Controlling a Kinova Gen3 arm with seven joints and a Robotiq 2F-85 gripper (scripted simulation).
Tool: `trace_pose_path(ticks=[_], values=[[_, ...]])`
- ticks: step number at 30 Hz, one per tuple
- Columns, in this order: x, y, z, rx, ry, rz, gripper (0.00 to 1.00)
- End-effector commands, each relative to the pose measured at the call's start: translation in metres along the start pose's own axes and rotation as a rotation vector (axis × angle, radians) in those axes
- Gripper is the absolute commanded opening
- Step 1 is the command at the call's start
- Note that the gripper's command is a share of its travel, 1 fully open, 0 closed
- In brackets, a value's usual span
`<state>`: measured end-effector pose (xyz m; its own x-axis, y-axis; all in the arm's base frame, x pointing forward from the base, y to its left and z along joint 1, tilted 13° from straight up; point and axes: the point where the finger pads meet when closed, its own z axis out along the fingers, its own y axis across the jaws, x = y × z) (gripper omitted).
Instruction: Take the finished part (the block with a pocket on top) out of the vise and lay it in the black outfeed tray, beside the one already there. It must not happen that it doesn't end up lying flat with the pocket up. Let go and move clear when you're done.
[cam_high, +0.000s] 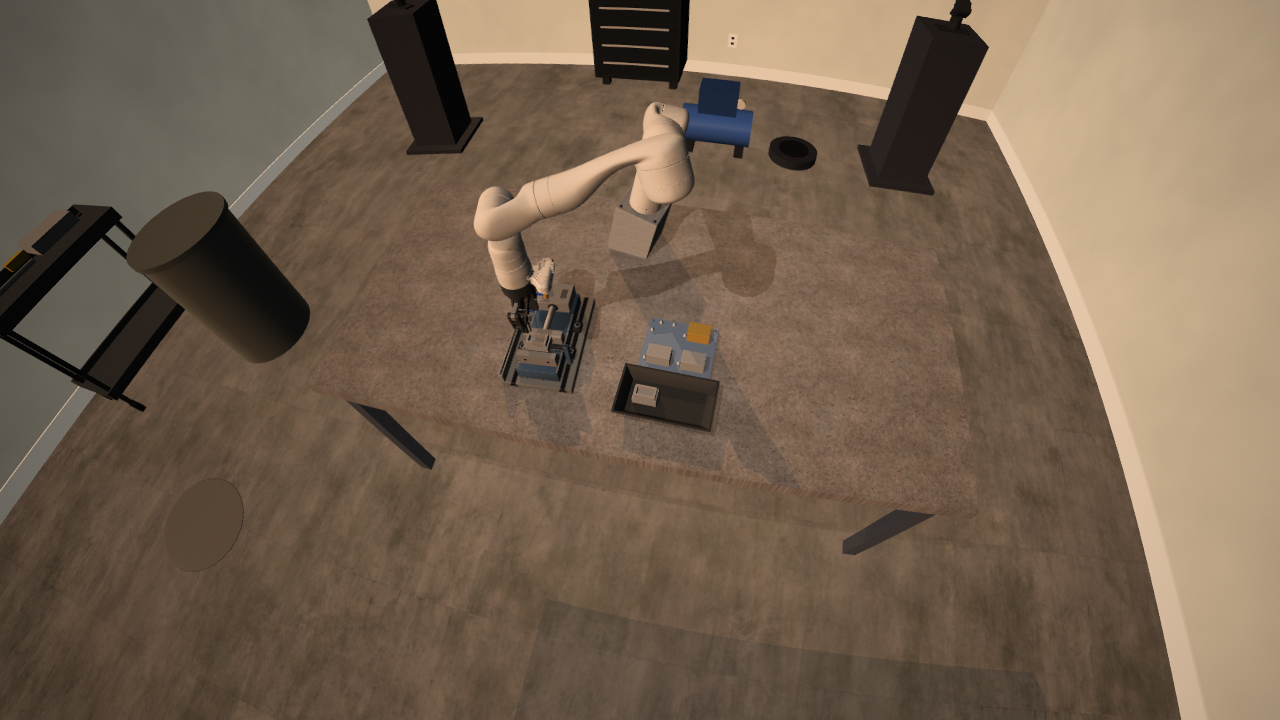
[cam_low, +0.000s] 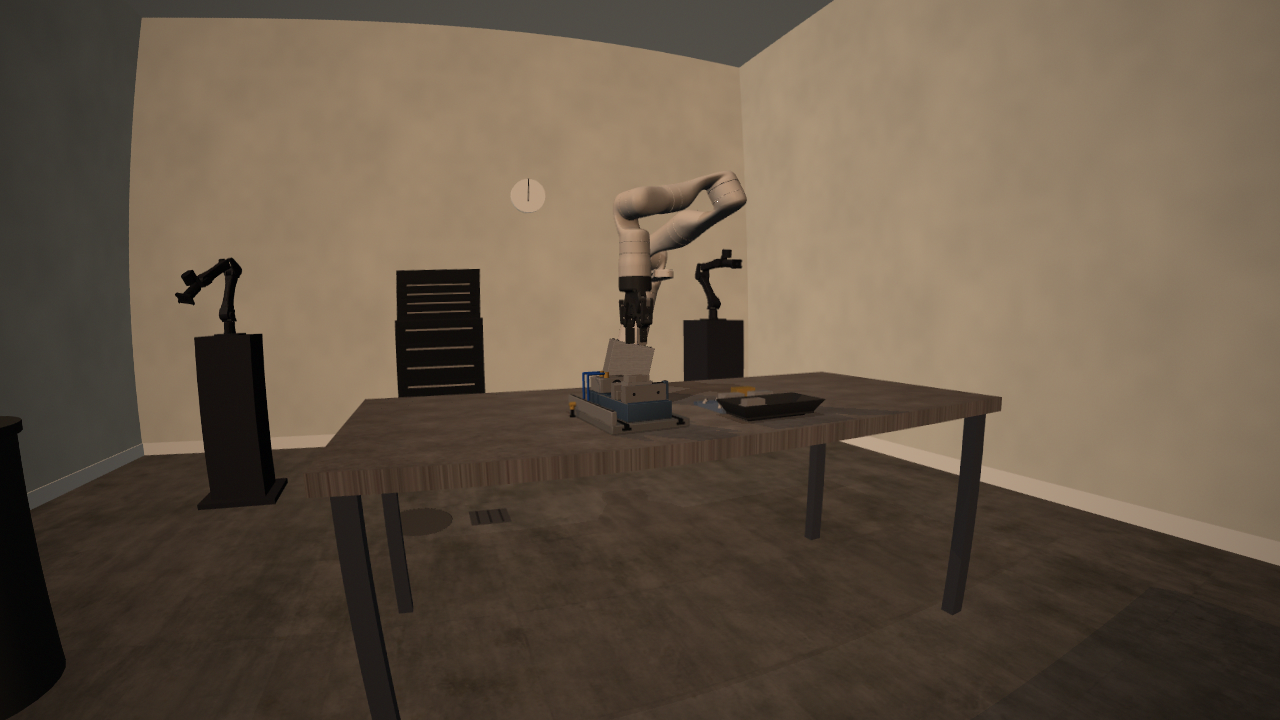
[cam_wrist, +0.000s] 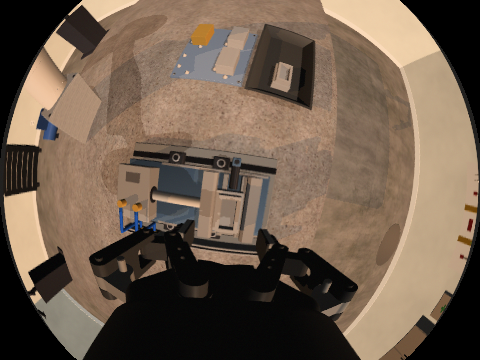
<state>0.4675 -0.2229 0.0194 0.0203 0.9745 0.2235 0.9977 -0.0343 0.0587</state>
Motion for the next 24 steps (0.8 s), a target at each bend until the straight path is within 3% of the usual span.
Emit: trace_pose_path(ticks=[1, 24], values=[[-0.0003, 0.0004, -0.0010, -0.002, -0.001, 0.000, 0.67], [-0.0003, 0.0005, 0.0075, -0.002, -0.001, 0.000, 0.67]])
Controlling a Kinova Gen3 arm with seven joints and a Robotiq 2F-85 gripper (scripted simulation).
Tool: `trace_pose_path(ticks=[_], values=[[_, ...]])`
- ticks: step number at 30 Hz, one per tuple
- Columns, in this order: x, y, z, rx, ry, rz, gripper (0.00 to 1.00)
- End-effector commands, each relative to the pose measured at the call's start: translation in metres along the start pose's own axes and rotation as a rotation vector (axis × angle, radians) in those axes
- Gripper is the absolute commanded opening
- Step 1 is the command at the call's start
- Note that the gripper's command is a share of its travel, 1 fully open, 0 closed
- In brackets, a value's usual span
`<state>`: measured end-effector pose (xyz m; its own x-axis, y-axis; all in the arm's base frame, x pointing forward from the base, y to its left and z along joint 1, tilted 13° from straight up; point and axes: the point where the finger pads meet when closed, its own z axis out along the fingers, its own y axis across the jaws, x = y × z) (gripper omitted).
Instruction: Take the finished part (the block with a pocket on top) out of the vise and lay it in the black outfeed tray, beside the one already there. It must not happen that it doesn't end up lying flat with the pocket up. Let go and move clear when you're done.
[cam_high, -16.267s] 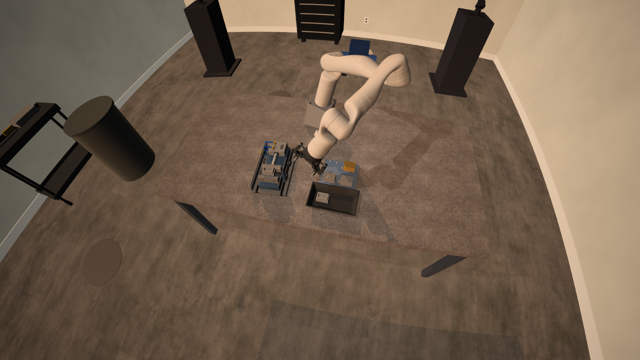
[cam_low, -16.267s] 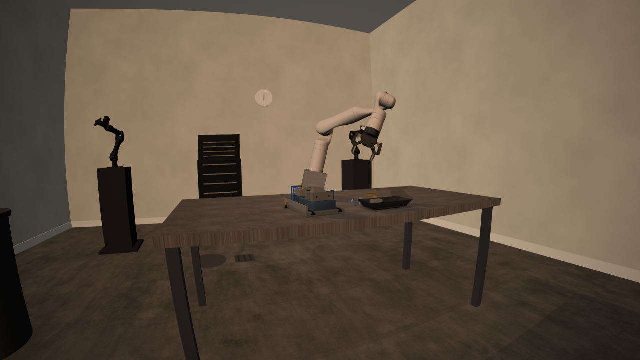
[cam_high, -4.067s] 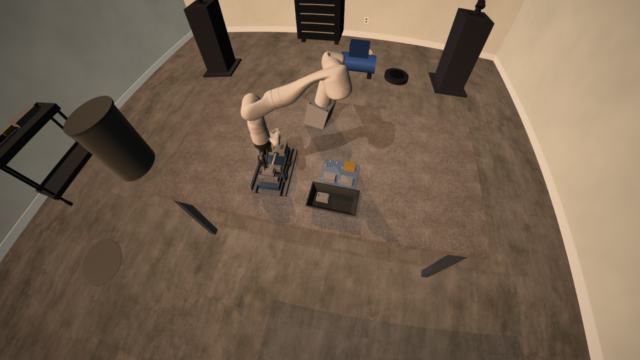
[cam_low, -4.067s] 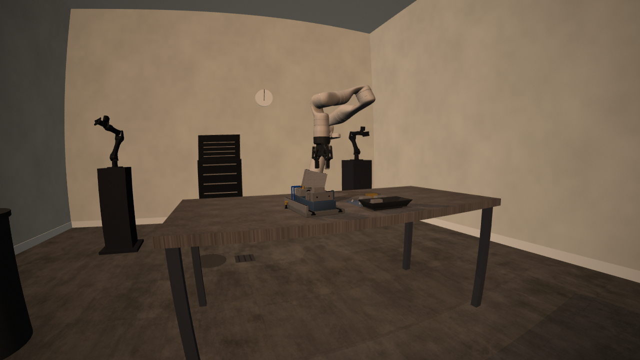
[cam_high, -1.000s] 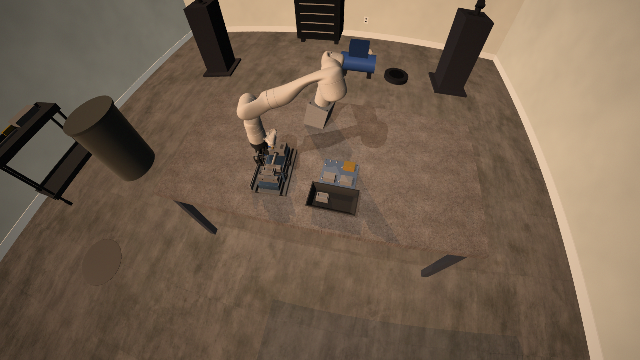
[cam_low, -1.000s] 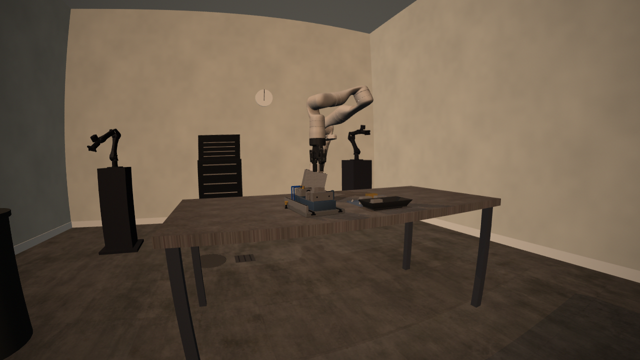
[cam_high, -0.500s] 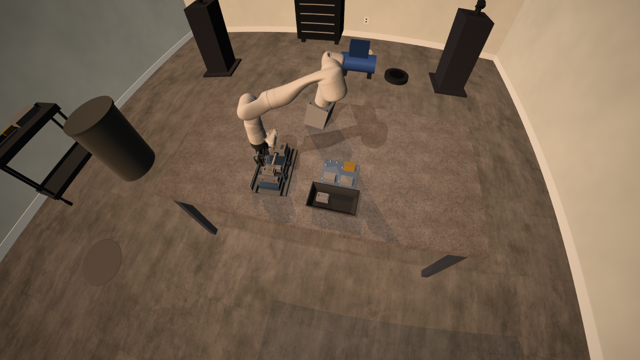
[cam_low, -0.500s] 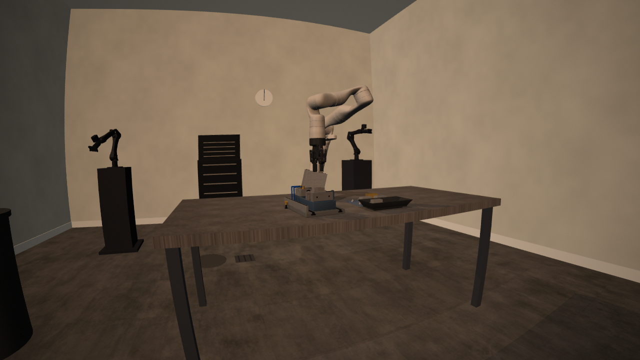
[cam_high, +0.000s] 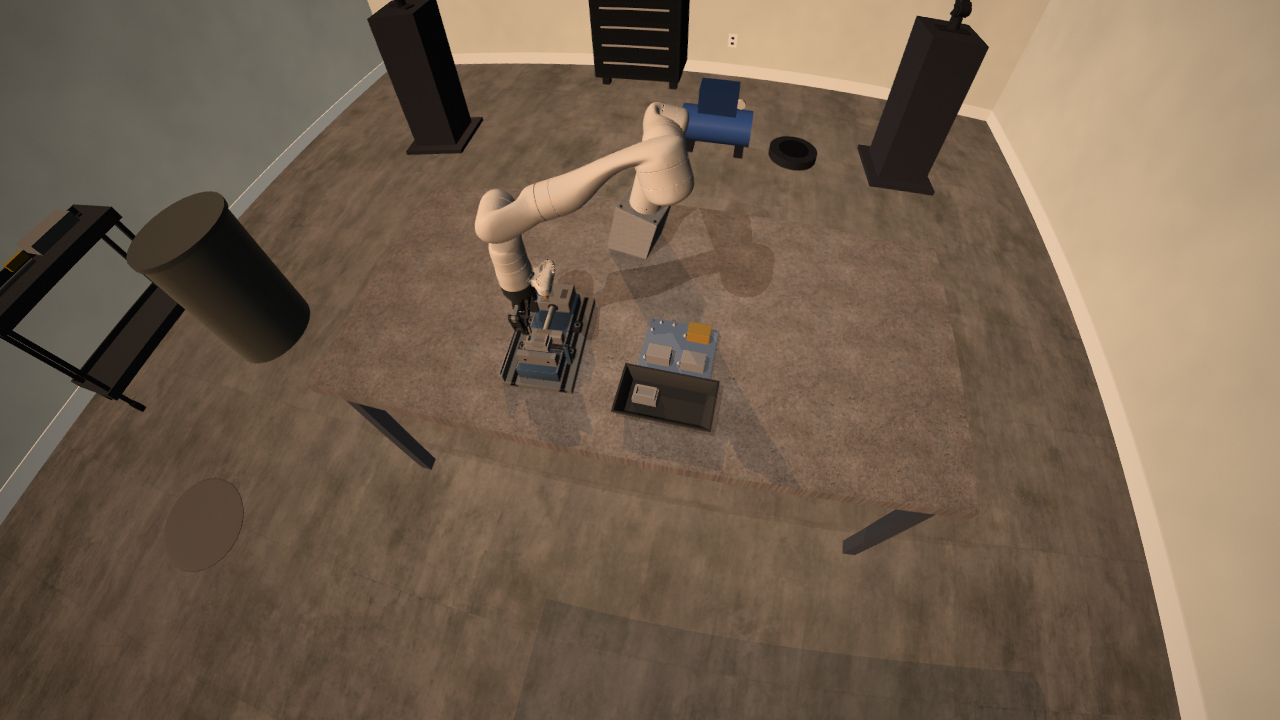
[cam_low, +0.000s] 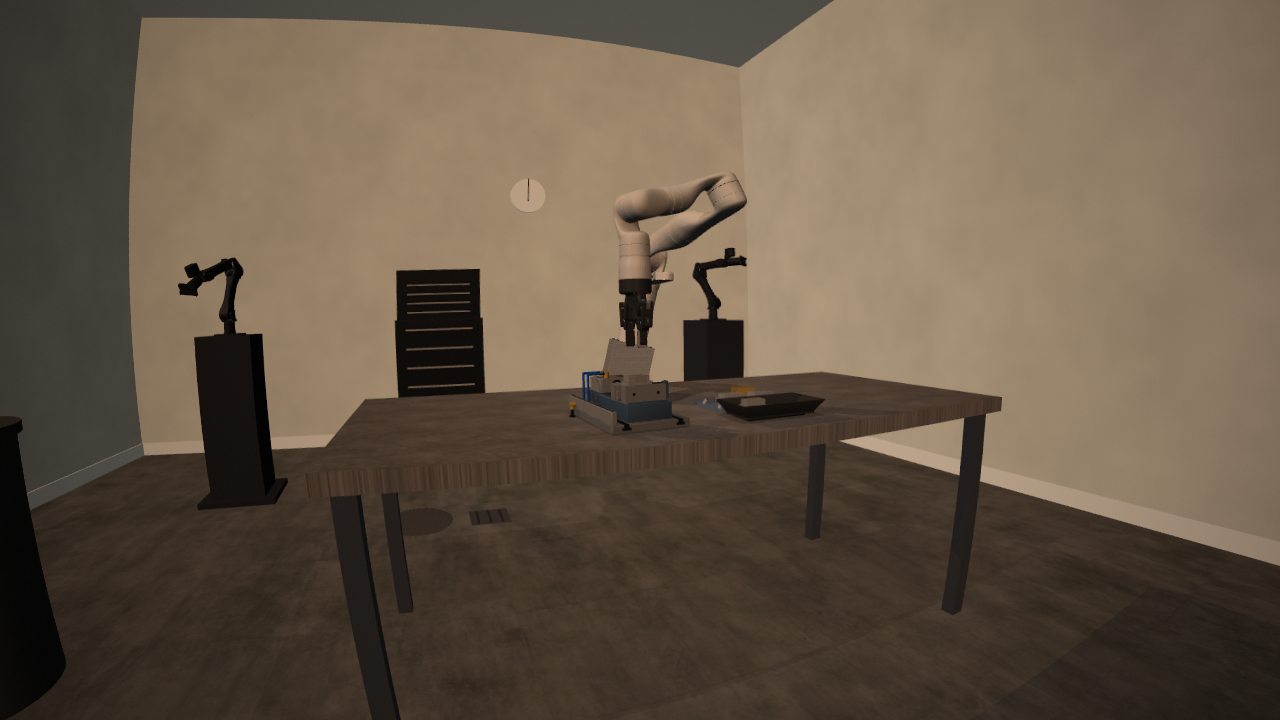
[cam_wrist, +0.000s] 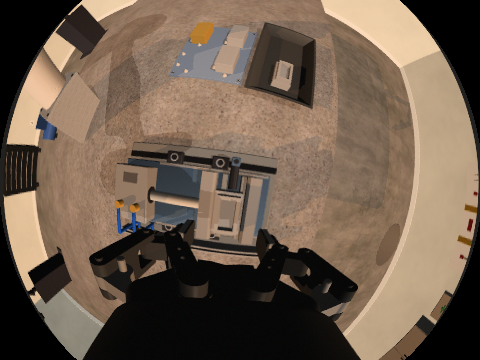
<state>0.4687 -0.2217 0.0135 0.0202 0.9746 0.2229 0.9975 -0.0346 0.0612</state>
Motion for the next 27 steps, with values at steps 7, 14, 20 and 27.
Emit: trace_pose_path(ticks=[7, 14, 20, 27], values=[[0.000, 0.000, 0.012, 0.001, 0.000, 0.000, 0.67], [0.000, 0.000, 0.022, 0.001, 0.000, 0.000, 0.67], [0.000, 0.000, 0.033, 0.001, 0.000, 0.000, 0.67], [0.000, 0.000, 0.045, 0.001, 0.000, 0.000, 0.67]])
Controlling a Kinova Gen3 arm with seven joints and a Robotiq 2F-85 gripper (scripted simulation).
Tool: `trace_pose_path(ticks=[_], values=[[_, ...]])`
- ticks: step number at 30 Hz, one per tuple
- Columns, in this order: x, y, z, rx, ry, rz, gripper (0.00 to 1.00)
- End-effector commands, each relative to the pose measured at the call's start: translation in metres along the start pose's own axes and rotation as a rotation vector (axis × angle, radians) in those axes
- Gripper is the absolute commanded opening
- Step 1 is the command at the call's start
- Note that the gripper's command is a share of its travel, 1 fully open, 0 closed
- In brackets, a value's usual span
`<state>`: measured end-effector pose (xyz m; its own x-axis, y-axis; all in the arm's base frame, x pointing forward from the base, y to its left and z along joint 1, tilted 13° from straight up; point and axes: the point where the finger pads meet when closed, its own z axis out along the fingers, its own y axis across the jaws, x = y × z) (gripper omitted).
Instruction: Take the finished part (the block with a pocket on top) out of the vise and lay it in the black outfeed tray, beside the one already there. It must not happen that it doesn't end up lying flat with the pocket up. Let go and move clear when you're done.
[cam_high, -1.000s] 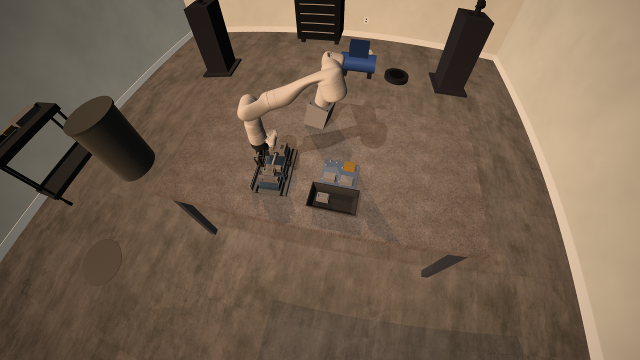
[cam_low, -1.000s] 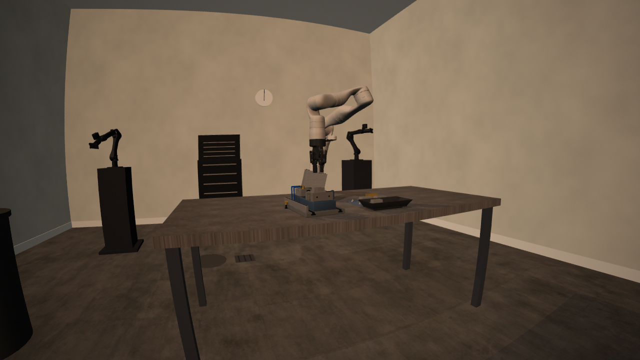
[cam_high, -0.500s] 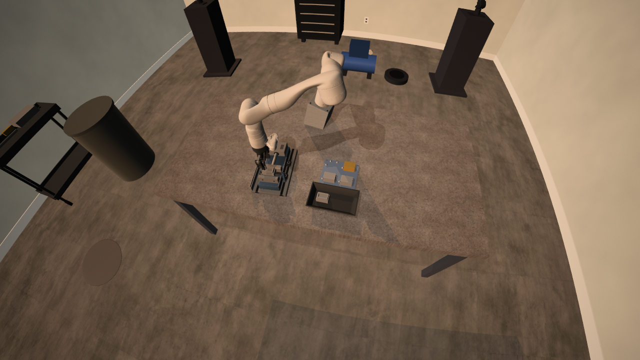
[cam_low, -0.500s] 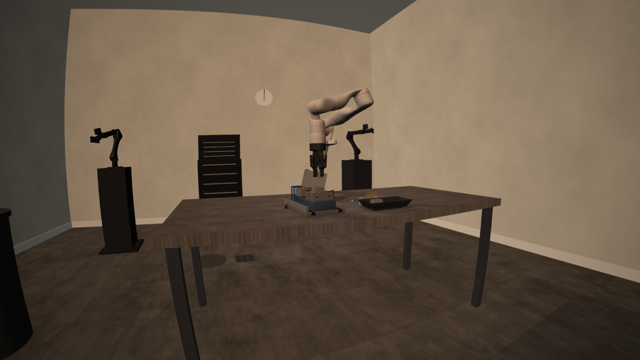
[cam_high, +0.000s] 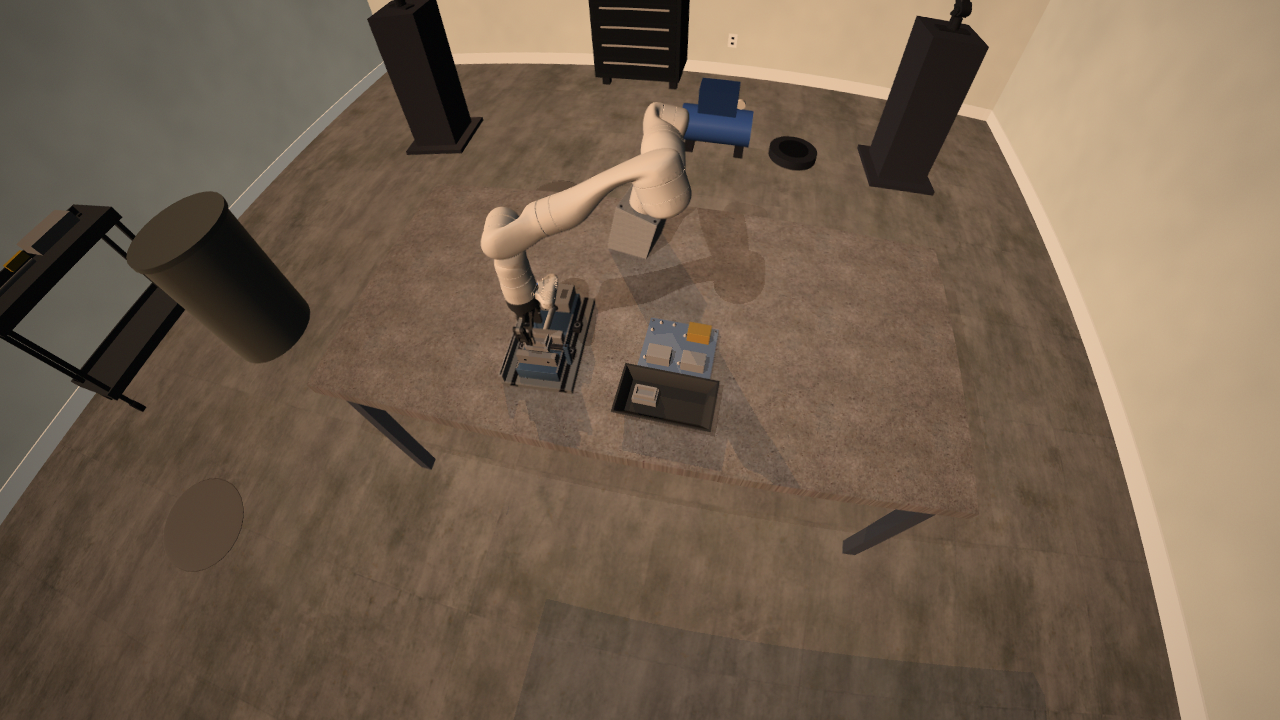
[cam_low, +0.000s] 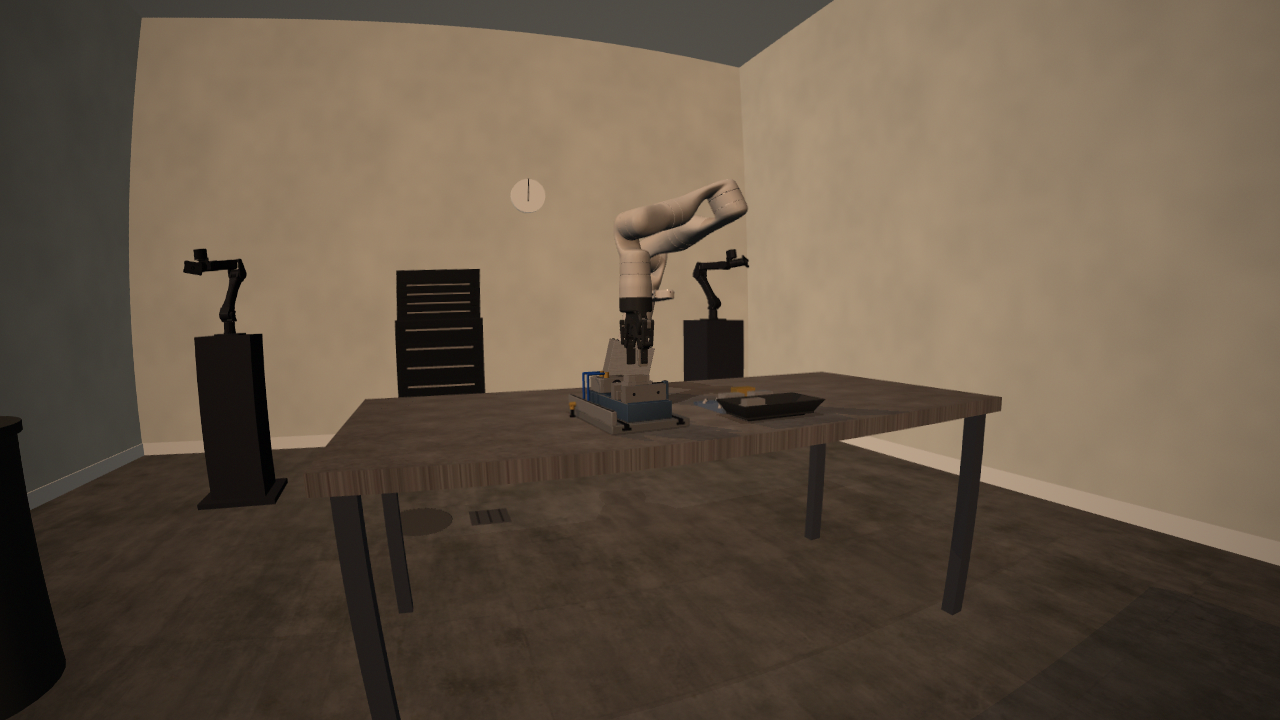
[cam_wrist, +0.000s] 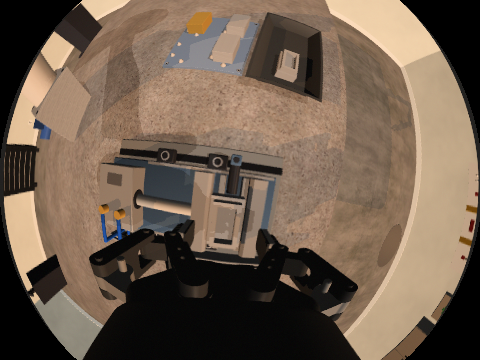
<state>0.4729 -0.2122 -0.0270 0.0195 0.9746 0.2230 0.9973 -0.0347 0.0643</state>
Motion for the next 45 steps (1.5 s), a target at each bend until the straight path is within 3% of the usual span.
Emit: trace_pose_path(ticks=[1, 15, 45], values=[[-0.0007, -0.0014, 0.0047, 0.004, 0.000, 0.001, 0.67], [-0.0007, -0.0014, 0.0137, 0.004, 0.000, 0.001, 0.67], [-0.0007, -0.0014, 0.0141, 0.004, 0.000, 0.001, 0.67]])
